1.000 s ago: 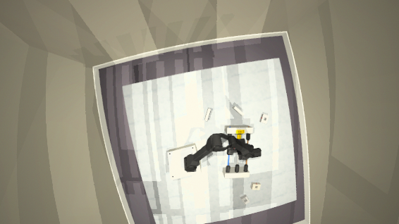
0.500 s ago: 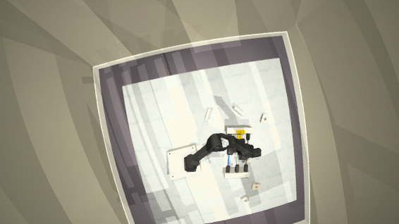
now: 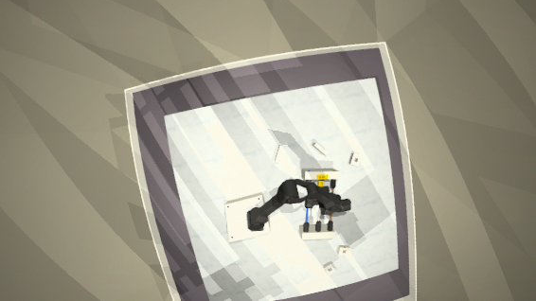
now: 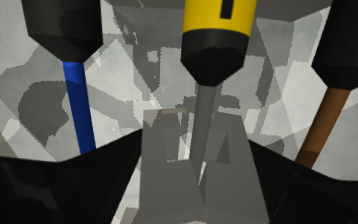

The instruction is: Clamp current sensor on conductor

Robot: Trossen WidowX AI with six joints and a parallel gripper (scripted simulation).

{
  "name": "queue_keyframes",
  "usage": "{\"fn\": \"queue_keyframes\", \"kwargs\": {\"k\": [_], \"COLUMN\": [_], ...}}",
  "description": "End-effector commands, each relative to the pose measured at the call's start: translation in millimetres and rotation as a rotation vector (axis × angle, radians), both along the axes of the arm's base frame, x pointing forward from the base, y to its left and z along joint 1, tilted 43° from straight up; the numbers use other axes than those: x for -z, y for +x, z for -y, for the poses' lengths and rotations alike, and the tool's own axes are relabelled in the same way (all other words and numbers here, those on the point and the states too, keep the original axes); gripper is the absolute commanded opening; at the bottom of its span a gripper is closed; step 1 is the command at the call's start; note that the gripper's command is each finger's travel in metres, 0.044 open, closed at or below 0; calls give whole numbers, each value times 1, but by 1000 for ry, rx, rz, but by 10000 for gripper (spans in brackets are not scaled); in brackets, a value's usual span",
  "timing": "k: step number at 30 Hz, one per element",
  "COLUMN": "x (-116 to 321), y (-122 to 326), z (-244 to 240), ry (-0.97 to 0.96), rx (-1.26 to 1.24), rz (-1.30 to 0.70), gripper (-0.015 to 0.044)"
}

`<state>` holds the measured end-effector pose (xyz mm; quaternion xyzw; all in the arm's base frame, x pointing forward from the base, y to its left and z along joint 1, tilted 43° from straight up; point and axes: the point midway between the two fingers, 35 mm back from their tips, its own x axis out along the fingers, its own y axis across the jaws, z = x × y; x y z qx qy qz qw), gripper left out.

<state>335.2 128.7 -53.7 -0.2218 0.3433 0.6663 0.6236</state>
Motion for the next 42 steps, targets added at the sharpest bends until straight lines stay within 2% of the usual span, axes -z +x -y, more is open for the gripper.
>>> {"fn": "queue_keyframes", "kwargs": {"k": [1, 42], "x": [2, 0], "y": [2, 0], "z": [10, 0], "ry": [-19, 0], "rx": [18, 0], "rz": [-1, 0], "gripper": [0, 0]}}
